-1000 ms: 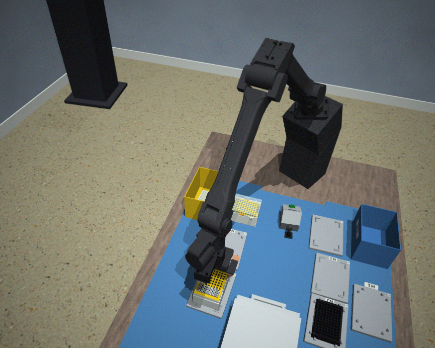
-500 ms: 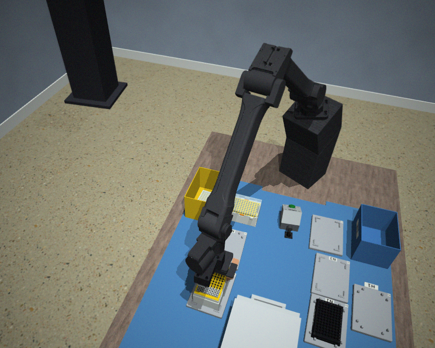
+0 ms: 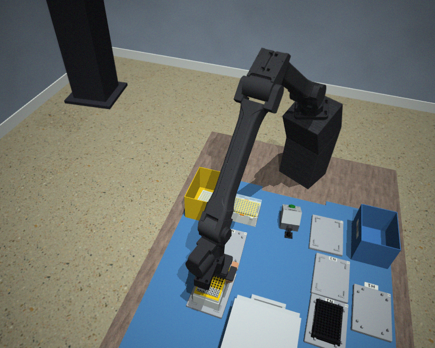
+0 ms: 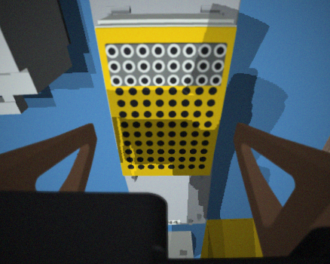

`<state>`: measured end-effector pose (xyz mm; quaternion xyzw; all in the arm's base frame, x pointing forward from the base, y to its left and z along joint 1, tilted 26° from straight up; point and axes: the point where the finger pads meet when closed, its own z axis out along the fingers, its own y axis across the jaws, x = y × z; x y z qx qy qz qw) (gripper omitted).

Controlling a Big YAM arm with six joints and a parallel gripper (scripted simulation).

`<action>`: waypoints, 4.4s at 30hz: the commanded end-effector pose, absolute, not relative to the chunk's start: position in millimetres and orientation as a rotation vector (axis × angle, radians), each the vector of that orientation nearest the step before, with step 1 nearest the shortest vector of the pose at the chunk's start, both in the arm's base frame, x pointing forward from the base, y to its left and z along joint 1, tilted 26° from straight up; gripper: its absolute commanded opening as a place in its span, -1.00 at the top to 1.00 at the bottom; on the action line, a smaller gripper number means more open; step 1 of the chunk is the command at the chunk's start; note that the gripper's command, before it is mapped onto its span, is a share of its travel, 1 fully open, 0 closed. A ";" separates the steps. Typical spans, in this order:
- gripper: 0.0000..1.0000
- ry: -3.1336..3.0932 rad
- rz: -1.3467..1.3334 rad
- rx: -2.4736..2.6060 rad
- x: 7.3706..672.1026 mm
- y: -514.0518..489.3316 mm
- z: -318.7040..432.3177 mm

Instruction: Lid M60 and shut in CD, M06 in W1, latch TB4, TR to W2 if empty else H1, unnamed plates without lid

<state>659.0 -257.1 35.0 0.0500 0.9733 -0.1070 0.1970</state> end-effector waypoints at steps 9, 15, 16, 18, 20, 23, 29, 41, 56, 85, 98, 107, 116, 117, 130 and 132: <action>-1.00 2.679 -0.318 0.135 680.5 -275.4 35.7; -1.00 2.680 -0.317 0.134 683.6 -276.6 28.2; -1.00 2.680 -0.317 0.134 684.3 -276.5 26.9; -1.00 2.680 -0.317 0.133 685.3 -277.0 24.4; -1.00 2.680 -0.317 0.133 685.3 -277.0 24.4; -1.00 2.680 -0.318 0.136 686.2 -279.1 20.7; -1.00 2.685 -0.315 0.132 686.4 -277.5 18.9; -1.00 2.685 -0.315 0.132 686.4 -277.5 18.9; -1.00 2.685 -0.315 0.132 686.4 -277.5 18.9; -1.00 2.681 -0.317 0.136 693.8 -284.0 0.7; -1.00 2.687 -0.315 0.133 693.3 -282.0 0.1; -1.00 2.687 -0.315 0.133 693.3 -282.0 0.1; -1.00 2.687 -0.315 0.133 693.3 -282.0 0.1; -1.00 2.687 -0.315 0.133 693.3 -282.0 0.1; -1.00 2.687 -0.315 0.133 693.3 -282.0 0.1; -1.00 2.687 -0.315 0.133 693.3 -282.0 0.1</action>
